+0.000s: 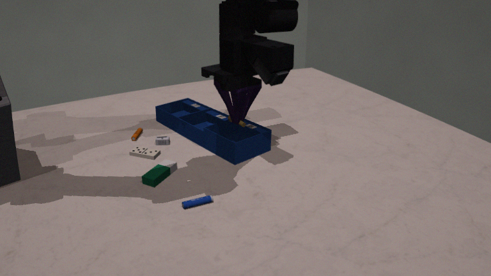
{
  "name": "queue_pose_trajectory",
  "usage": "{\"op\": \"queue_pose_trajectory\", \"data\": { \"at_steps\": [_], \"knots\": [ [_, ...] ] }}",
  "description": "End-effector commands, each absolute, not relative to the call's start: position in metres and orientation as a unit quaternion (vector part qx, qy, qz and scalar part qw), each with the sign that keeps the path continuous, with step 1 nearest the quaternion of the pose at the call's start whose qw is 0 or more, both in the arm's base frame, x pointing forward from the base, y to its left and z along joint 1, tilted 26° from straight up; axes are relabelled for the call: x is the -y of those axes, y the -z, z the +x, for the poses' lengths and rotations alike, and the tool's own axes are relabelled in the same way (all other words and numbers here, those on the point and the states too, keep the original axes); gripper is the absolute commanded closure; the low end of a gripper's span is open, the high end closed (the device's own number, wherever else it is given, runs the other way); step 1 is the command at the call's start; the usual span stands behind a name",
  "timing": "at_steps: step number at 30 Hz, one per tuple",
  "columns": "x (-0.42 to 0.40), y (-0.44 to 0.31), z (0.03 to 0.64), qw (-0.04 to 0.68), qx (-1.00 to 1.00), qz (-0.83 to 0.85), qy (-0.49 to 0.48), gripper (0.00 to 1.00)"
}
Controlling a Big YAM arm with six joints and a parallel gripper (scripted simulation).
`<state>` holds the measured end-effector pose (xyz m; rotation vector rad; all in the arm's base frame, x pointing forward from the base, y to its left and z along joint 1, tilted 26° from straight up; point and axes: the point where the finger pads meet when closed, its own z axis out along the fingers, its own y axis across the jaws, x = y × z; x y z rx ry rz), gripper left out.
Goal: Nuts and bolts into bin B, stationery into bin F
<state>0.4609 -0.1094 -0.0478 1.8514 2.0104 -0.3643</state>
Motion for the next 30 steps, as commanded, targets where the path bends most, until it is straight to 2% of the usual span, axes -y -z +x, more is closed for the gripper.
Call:
{"op": "queue_pose_trajectory", "data": {
  "at_steps": [1, 30],
  "knots": [
    [0.117, 0.063, 0.459, 0.186, -0.718, 0.657, 0.135, 1.0],
    [0.11, 0.08, 0.466, 0.19, -0.72, 0.654, 0.129, 1.0]
  ]
}}
